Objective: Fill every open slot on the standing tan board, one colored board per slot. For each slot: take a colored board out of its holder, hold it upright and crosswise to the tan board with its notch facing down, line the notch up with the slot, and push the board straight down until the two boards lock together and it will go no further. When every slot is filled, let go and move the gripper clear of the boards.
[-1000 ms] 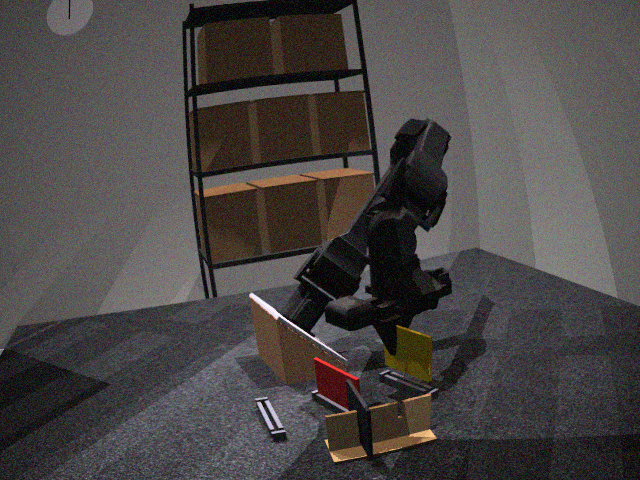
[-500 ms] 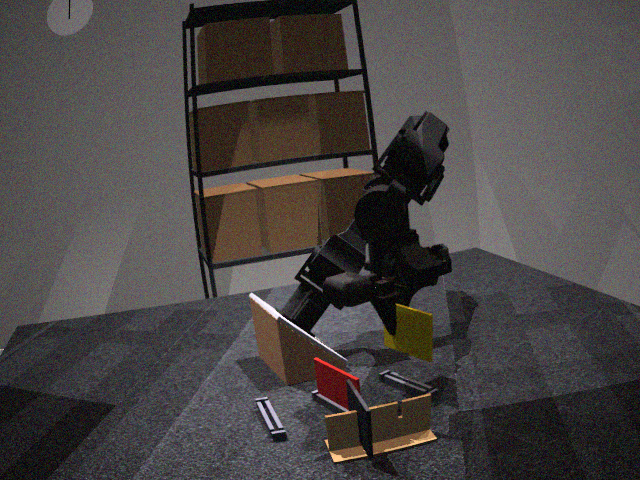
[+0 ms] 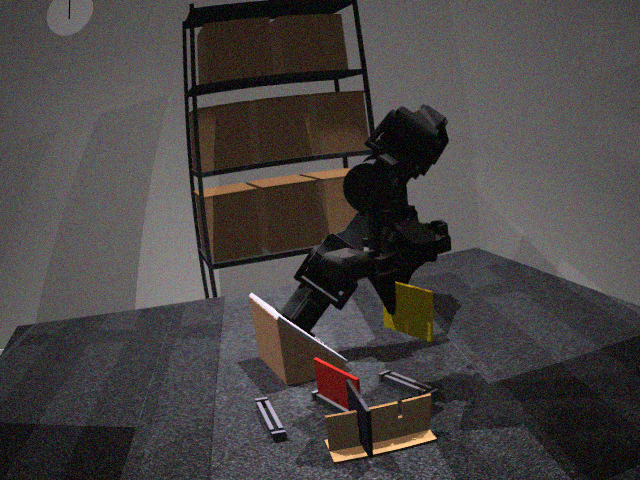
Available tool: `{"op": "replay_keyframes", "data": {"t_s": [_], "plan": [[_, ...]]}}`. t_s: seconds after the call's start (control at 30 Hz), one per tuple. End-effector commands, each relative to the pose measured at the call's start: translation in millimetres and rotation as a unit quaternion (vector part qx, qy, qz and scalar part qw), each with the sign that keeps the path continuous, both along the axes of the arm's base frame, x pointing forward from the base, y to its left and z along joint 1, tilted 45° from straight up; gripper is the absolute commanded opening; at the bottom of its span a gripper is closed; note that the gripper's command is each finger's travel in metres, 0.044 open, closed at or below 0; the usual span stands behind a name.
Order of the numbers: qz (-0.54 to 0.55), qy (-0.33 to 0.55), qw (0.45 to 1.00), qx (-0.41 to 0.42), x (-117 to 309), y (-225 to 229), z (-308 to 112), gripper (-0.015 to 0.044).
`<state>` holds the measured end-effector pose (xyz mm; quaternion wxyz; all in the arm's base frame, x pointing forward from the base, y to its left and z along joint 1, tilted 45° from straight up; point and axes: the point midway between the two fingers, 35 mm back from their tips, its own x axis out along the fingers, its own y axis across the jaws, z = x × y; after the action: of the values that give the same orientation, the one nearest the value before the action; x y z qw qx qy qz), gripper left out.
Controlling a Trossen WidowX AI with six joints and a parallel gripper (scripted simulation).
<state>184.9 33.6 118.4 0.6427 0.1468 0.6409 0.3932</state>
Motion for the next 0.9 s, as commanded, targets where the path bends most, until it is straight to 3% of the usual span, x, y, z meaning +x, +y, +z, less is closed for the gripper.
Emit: {"op": "replay_keyframes", "data": {"t_s": [0.0, 0.87], "plan": [[-0.002, 0.000, 1.000, -0.002, 4.5, -3.3, 1.6, 0.0000], [-0.070, 0.063, 0.995, -0.015, 66.9, -17.7, -12.5, 0.0000]]}}
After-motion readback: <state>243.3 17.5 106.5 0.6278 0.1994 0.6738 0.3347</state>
